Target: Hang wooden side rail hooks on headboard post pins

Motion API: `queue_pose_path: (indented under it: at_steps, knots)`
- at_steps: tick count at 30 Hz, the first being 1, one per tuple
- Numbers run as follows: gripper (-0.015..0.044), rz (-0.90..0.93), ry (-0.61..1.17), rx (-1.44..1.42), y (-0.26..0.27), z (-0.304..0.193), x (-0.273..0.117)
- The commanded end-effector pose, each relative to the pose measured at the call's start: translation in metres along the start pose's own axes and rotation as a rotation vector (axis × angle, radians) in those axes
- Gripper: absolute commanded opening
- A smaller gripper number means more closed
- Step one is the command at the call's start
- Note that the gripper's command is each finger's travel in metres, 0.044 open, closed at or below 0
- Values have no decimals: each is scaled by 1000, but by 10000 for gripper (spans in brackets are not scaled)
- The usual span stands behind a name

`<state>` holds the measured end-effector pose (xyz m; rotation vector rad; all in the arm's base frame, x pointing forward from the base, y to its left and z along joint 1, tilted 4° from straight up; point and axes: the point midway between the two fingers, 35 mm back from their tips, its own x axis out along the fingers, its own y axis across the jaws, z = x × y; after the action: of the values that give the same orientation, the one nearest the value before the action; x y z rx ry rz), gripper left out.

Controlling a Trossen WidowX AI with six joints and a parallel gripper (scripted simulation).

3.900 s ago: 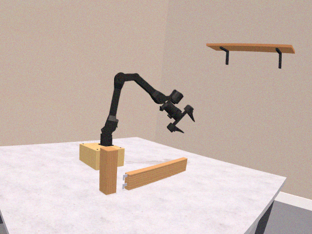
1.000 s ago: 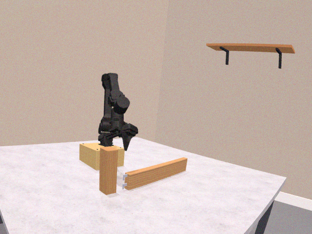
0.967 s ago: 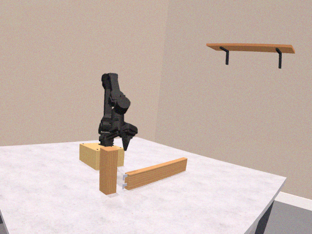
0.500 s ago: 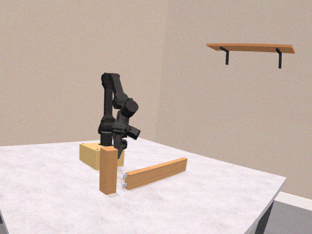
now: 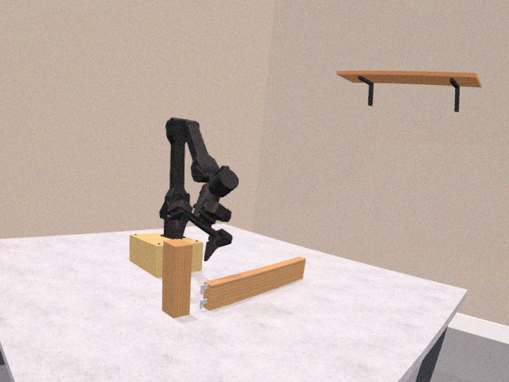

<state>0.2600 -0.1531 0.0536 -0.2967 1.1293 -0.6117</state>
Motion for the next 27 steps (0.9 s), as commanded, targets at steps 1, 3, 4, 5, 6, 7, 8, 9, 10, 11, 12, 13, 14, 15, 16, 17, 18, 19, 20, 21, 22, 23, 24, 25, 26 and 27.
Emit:
queue_pose_path:
  at_steps: [1,3,4,5,6,7,8,9,10,11,12,13,14,15,16,17,18,19,20,21,22,23,24,25,26,27]
  knots:
    - [440,-68,-8,346,3,0,0]
    - [440,-89,-20,470,4,1,-1]
    - [440,-99,-27,533,4,1,-2]
    - [440,-109,-36,595,5,1,-2]
    - [440,-119,-44,657,5,2,-3]
    - [440,-128,-54,719,6,2,-3]
    - [440,-137,-65,781,6,2,-4]
    - [440,-145,-76,843,7,3,-4]
    - [440,-153,-89,905,7,3,-5]
    - [440,-160,-102,967,8,3,-6]
    - [440,-165,-114,1018,8,4,-6]
    - [440,-168,-121,1049,8,4,-7]
    - [440,-169,-123,1059,8,4,-7]
    - [440,-169,-123,1059,8,4,-7]
    - [440,-169,-123,1059,8,4,-7]
    - [440,-169,-123,1059,8,4,-7]
    - [440,-169,-123,1059,8,4,-7]
    - [440,-169,-123,1059,8,4,-7]
    - [440,-169,-123,1059,8,4,-7]
    - [440,-169,-123,1059,8,4,-7]
    - [440,-169,-123,1059,8,4,-7]
    - [440,-169,-123,1059,8,4,-7]
    - [440,-169,-123,1059,8,4,-7]
    - [440,-169,-123,1059,8,4,-7]
    - [440,-169,-123,1059,8,4,-7]
    - [440,-169,-123,1059,8,4,-7]
